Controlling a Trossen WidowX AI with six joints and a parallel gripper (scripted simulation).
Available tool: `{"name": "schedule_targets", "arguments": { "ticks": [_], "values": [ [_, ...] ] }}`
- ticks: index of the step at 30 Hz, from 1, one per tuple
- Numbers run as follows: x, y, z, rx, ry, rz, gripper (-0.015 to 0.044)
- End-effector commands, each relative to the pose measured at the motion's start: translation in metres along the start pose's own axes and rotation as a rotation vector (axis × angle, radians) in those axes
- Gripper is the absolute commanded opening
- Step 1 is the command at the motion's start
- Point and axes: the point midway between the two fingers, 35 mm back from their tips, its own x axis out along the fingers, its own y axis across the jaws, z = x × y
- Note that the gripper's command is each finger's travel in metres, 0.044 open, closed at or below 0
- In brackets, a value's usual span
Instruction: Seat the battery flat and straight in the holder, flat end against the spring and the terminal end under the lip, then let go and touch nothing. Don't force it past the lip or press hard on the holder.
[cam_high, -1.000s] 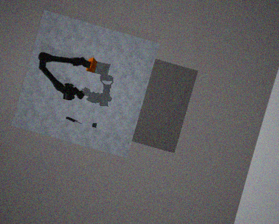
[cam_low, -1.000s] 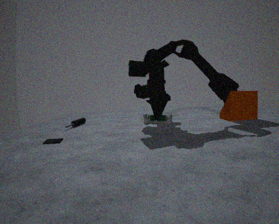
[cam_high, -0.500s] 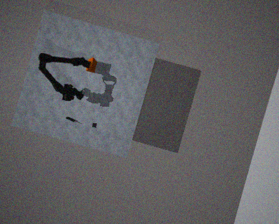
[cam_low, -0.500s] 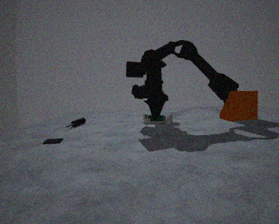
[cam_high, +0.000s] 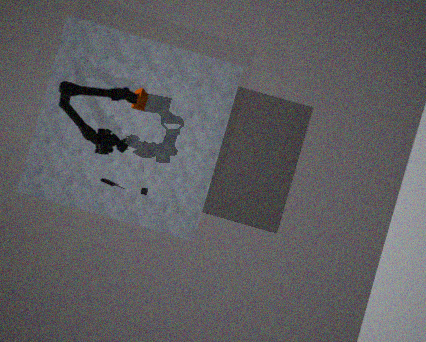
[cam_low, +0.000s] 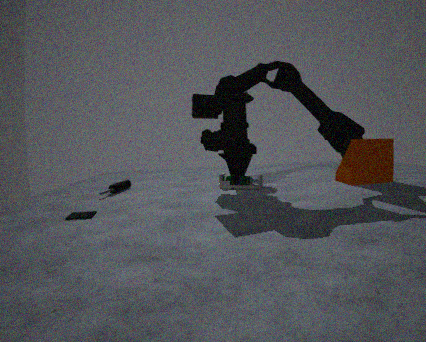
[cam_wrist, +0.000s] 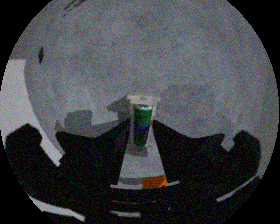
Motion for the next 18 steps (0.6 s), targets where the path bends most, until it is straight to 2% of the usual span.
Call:
{"name": "schedule_targets", "arguments": {
  "ticks": [1,12,14,18],
  "values": [
    [-0.004,0.001,0.001,0.000,-0.001,0.002,0.0169],
    [-0.014,0.002,0.000,0.003,-0.001,0.002,0.0169],
    [-0.017,0.003,-0.002,-0.007,0.003,-0.005,0.0221],
    [-0.048,0.008,-0.002,-0.003,0.002,0.001,0.0326]
  ]
}}
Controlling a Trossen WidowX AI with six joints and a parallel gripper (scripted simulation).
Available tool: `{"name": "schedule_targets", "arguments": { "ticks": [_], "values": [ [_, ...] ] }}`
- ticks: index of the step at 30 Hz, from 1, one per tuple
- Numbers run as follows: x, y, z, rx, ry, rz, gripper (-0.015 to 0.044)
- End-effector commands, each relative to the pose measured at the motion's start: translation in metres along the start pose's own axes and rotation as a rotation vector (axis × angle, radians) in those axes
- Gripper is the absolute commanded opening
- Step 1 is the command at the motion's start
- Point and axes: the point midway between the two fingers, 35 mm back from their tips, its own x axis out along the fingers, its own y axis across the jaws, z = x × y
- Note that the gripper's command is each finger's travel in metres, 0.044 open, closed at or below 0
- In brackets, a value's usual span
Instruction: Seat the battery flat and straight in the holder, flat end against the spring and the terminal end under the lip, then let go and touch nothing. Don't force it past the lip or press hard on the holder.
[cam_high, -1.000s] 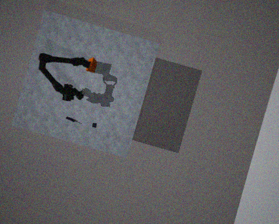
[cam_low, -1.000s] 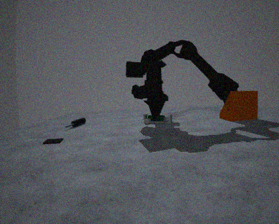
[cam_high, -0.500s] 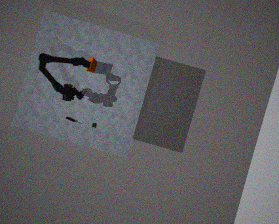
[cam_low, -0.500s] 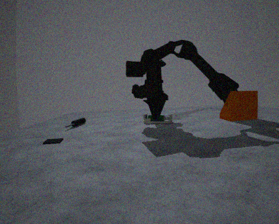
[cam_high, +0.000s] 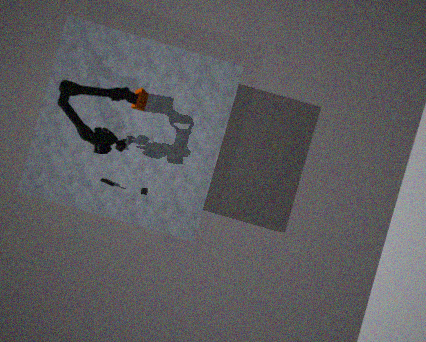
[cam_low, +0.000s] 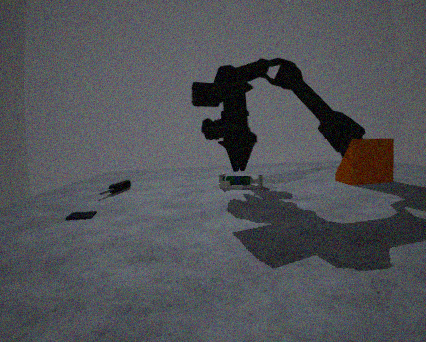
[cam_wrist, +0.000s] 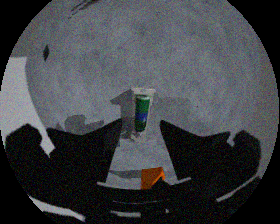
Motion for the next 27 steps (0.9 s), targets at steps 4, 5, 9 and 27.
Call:
{"name": "schedule_targets", "arguments": {
  "ticks": [4,5,9,27],
  "values": [
    [-0.052,0.007,0.000,0.013,-0.017,0.021,0.0431],
    [-0.056,0.008,-0.002,0.014,-0.017,0.022,0.0440],
    [-0.057,0.008,-0.002,0.014,-0.017,0.022,0.0440],
    [-0.057,0.008,-0.002,0.014,-0.017,0.022,0.0440]
  ]
}}
